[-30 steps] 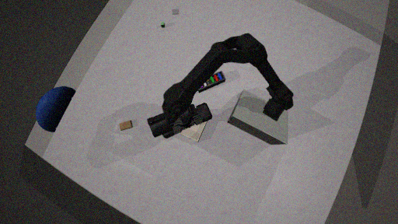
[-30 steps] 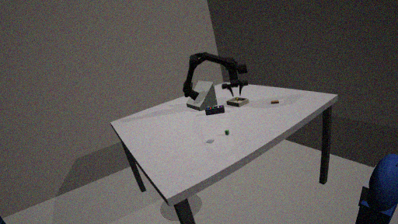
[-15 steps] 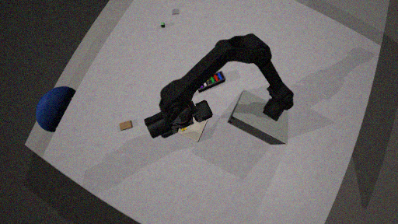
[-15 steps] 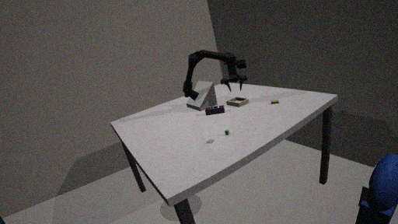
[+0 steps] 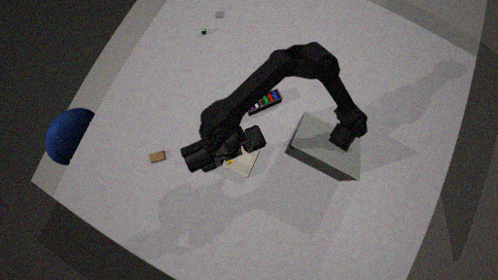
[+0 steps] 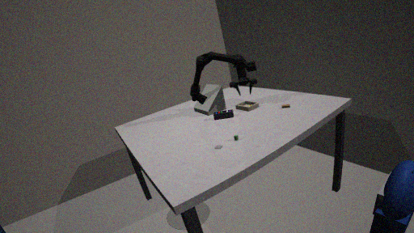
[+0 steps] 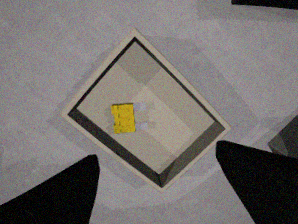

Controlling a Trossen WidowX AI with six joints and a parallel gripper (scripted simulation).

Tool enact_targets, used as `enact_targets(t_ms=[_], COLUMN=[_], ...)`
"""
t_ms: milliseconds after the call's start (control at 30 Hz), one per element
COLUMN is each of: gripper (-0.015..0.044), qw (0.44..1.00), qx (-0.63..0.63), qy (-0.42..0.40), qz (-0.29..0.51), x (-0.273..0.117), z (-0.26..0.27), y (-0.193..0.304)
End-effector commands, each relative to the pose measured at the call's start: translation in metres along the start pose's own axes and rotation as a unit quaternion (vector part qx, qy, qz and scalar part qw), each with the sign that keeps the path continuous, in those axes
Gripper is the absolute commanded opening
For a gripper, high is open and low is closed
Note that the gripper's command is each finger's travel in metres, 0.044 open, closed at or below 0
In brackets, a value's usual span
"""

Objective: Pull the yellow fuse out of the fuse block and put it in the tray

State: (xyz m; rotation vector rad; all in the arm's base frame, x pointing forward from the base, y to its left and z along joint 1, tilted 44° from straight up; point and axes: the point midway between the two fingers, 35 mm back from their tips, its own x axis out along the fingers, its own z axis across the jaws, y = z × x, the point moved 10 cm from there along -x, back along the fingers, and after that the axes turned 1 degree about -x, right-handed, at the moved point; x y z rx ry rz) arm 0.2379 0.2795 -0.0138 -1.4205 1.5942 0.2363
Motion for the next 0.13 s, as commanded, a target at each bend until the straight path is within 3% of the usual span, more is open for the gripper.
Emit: enact_targets(t_ms=[0,100], gripper=[0.0330,0.0330], qw=[1.000,1.000], qx=[0.000,0.000], qy=[0.000,0.000], qz=[0.000,0.000], x=[0.0000,0.0000], z=[0.0000,0.0000], y=[0.0001,0.0001])
